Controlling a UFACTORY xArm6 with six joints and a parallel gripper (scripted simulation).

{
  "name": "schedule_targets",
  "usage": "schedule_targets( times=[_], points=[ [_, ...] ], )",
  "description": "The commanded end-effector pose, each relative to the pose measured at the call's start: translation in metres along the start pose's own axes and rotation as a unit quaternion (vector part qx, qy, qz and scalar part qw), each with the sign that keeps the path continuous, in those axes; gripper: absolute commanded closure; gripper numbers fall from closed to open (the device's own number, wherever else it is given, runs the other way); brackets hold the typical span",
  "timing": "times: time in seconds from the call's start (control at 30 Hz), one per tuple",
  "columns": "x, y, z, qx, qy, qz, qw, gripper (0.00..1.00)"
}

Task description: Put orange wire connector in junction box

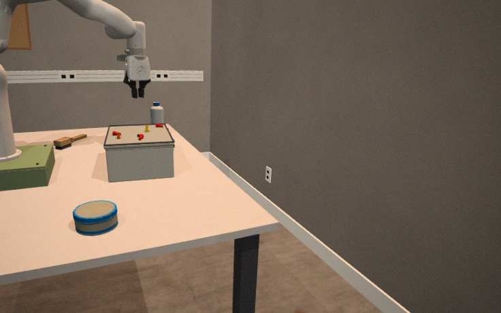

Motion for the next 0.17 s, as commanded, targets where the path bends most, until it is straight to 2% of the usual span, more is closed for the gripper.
schedule_targets(
  times=[0.0,0.13],
  points=[
    [-0.0001,0.0009,0.0022,0.003,0.0,0.0,1.0,0.73],
    [-0.0001,0.0009,0.0022,0.003,0.0,0.0,1.0,0.73]
  ],
)
Point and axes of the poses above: the point where the finger pads meet when closed, its own z axis back along the fingers, its own y axis across the jaws, x = y × z, the point moved 6 cm from there along z, back along the fingers, and after that the axes turned 6 degrees about -z, right-handed, at the moved point
